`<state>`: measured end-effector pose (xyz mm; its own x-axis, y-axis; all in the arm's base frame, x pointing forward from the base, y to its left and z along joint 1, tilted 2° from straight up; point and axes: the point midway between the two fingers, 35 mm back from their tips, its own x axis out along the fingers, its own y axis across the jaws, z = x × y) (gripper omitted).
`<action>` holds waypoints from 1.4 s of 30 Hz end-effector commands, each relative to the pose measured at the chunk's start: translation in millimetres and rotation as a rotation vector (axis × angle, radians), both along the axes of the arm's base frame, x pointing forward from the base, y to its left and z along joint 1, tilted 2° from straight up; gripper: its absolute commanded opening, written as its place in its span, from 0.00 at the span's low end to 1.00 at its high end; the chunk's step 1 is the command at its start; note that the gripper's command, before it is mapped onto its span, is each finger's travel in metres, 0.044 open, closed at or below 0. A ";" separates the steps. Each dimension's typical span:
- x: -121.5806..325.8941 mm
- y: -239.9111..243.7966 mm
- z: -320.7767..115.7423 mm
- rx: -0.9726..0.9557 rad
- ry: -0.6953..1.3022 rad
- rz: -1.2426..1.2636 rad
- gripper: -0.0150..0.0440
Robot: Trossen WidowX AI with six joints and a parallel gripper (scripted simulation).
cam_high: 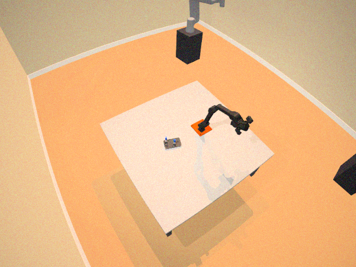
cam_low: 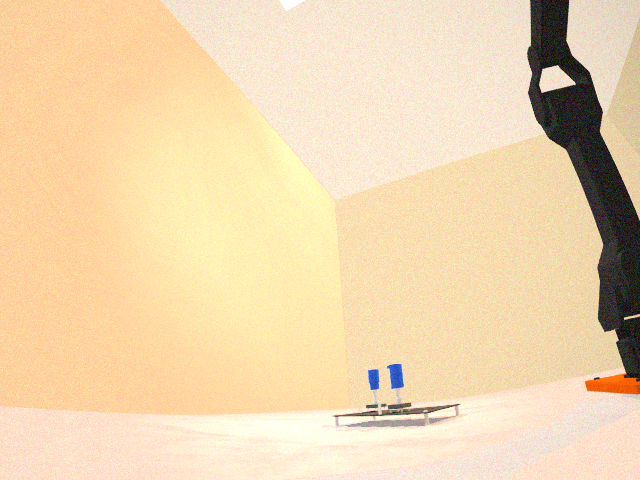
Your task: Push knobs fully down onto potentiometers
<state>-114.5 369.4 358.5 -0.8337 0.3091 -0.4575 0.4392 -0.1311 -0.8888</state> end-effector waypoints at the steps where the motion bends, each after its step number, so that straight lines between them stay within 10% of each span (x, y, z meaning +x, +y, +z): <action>1: 22.2 6.7 -10.6 -0.115 0.007 -0.120 0.25; 42: 224.4 0.9 -73.8 -0.896 0.331 -1.198 0.25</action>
